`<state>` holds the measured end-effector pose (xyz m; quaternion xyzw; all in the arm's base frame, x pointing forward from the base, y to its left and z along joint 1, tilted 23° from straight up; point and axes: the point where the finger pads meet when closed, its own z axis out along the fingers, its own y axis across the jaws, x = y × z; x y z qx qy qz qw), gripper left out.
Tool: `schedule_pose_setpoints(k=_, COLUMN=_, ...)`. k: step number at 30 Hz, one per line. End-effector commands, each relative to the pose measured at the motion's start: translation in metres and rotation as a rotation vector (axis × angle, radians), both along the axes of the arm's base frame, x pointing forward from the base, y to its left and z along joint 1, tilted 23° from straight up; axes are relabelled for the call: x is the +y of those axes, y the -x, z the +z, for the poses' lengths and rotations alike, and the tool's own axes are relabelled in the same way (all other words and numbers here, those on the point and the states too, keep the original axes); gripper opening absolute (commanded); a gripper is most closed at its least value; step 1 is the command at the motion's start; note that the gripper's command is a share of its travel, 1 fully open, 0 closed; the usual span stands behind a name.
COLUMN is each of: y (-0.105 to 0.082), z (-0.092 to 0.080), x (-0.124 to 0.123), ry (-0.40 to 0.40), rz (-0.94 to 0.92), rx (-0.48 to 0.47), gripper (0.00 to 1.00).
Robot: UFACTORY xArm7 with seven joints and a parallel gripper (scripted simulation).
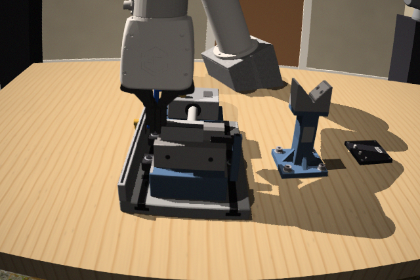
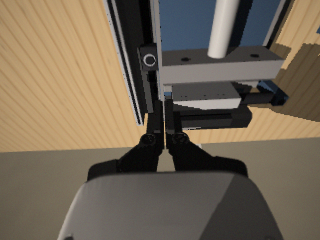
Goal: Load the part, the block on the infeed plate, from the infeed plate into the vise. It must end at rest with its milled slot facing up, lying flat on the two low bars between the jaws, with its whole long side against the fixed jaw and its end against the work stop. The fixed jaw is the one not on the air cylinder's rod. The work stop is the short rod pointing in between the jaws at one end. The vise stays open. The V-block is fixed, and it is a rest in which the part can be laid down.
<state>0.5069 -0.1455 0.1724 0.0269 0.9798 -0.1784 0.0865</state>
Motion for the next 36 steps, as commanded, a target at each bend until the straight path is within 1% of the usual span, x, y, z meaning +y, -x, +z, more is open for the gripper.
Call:
schedule_pose_setpoints(k=1, y=-0.0014, z=0.0015, x=0.0020, ry=0.001, rz=0.002, rx=-0.004, gripper=0.00)
schedule_pose_setpoints(k=36, y=-0.0022, z=-0.0015, x=0.0101, ry=0.001, rz=0.002, rx=-0.004, gripper=0.00)
